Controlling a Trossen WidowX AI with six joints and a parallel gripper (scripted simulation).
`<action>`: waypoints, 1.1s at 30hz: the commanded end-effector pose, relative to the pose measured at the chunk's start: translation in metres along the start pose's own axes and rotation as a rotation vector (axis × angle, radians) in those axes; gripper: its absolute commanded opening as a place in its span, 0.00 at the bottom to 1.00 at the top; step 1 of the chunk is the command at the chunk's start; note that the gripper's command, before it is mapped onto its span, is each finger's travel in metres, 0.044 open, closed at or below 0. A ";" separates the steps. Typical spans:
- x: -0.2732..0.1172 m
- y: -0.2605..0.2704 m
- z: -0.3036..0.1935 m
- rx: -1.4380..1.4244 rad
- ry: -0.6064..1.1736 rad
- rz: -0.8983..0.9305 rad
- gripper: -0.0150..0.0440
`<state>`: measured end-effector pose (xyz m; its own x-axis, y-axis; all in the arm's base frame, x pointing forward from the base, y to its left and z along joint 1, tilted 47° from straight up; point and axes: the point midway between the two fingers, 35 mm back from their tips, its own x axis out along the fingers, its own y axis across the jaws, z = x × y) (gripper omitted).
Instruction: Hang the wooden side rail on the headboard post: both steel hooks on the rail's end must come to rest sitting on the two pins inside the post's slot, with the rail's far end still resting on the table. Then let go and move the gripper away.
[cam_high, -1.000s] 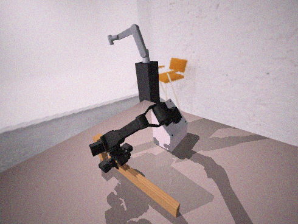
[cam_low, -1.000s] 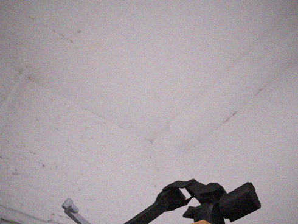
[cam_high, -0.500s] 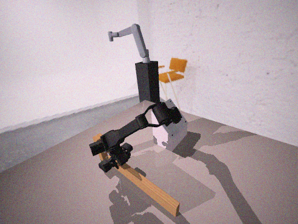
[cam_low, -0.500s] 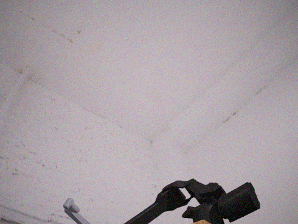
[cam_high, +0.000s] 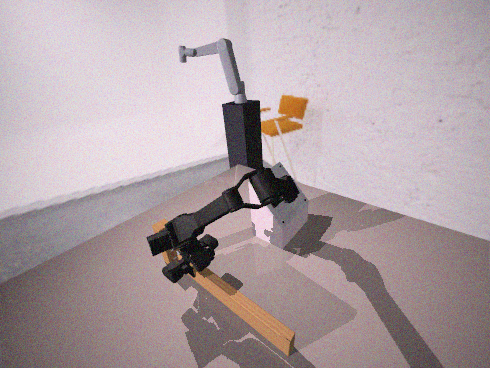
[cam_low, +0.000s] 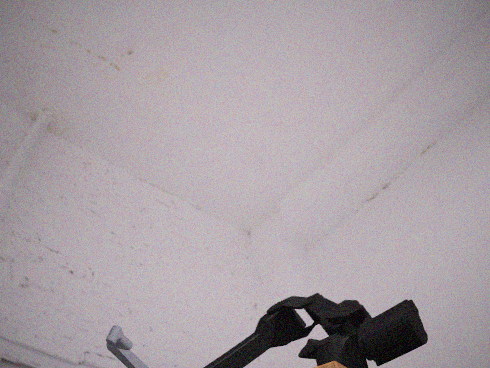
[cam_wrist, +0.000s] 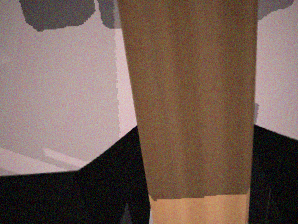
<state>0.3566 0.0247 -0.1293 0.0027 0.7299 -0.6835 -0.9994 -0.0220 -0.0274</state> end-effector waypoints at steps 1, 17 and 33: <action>-0.005 -0.004 -0.003 -0.003 0.006 -0.012 0.25; -0.006 -0.005 -0.005 -0.004 0.006 -0.013 0.25; -0.006 -0.006 -0.007 -0.004 0.006 -0.013 0.25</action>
<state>0.3586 0.0220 -0.1308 -0.0006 0.7287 -0.6849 -0.9992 -0.0273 -0.0281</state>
